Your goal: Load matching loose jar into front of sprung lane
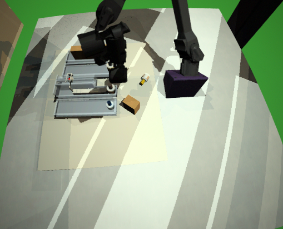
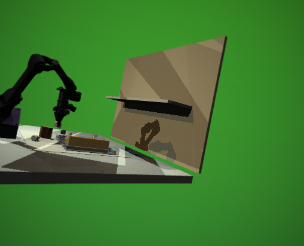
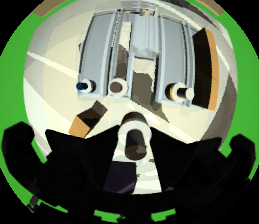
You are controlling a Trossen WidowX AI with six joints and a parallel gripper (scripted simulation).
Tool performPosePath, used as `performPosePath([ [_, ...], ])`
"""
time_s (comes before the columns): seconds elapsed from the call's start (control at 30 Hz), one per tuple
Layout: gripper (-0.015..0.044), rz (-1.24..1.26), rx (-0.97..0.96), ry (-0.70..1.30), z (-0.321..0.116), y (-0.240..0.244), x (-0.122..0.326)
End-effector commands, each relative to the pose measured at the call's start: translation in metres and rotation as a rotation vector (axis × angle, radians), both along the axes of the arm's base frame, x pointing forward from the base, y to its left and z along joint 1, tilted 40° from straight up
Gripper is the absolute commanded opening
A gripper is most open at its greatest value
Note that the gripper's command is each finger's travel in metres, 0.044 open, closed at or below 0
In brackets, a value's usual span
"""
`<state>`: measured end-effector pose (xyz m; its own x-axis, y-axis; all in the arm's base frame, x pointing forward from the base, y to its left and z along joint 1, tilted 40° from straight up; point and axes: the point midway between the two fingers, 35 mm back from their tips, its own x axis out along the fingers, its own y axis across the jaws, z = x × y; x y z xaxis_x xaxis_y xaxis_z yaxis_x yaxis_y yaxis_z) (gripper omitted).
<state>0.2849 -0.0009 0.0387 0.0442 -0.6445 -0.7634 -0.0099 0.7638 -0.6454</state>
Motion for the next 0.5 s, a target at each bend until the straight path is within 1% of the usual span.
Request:
performPosePath([
  [0.0,0.0000,-0.013,0.002,-0.005,-0.022,0.004,0.005],
  [0.13,0.0000,-0.026,0.003,-0.016,-0.041,0.007,0.009],
  [0.47,0.0000,-0.028,0.003,-0.018,-0.057,-0.004,0.011],
])
